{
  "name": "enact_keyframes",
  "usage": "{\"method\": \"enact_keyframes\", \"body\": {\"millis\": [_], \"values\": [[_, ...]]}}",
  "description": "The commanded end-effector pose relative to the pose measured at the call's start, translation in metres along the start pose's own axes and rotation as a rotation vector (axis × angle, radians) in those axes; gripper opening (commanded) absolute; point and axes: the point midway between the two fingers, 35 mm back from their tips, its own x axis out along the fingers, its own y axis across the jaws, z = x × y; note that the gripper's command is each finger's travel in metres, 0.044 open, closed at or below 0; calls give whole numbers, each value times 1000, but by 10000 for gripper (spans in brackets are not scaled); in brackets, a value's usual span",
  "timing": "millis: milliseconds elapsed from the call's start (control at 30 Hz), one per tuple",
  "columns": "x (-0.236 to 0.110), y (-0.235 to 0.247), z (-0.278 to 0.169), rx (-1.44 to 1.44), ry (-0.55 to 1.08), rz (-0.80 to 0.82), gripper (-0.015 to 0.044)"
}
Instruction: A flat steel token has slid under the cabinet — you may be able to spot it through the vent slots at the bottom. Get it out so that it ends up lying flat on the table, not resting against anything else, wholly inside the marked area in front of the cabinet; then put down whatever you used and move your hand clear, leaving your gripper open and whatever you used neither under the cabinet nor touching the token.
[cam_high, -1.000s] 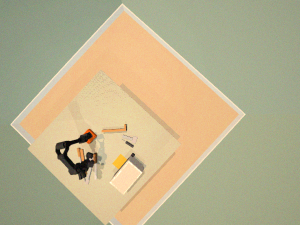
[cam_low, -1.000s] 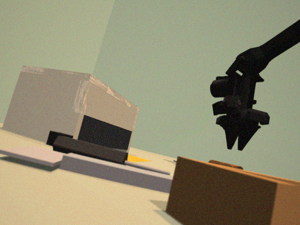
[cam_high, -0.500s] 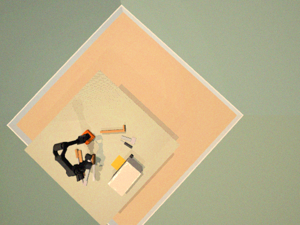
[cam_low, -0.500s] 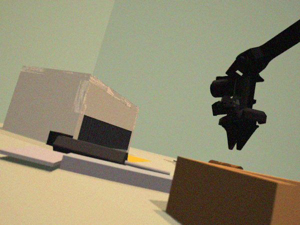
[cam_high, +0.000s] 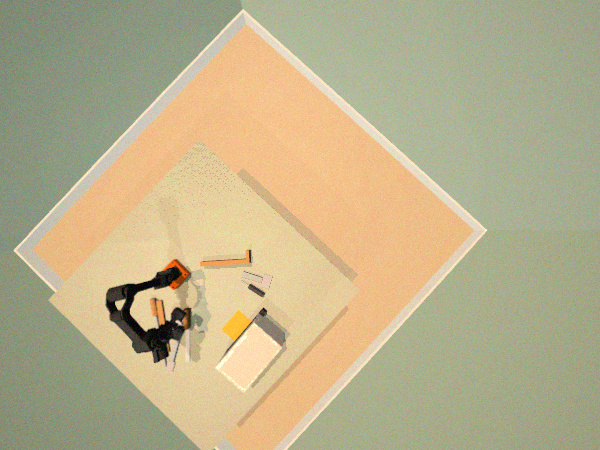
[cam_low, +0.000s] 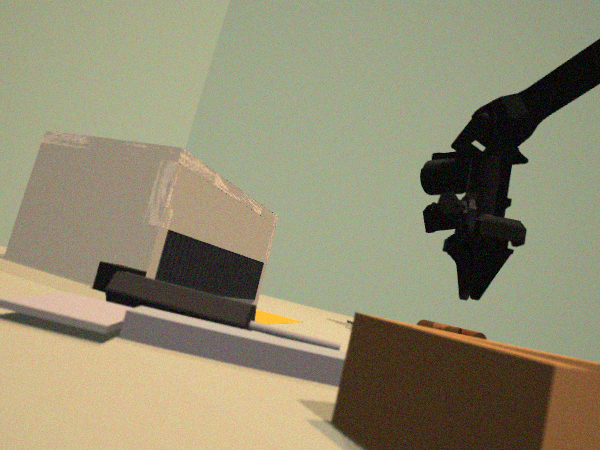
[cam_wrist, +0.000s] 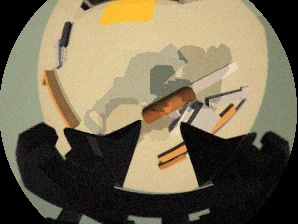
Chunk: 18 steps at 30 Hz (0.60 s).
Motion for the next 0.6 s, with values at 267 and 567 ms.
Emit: {"method": "enact_keyframes", "body": {"millis": [267, 567], "values": [[0, 0, 0, 99, 0, 0, 270], [0, 0, 0, 171, 0, 0, 270]]}}
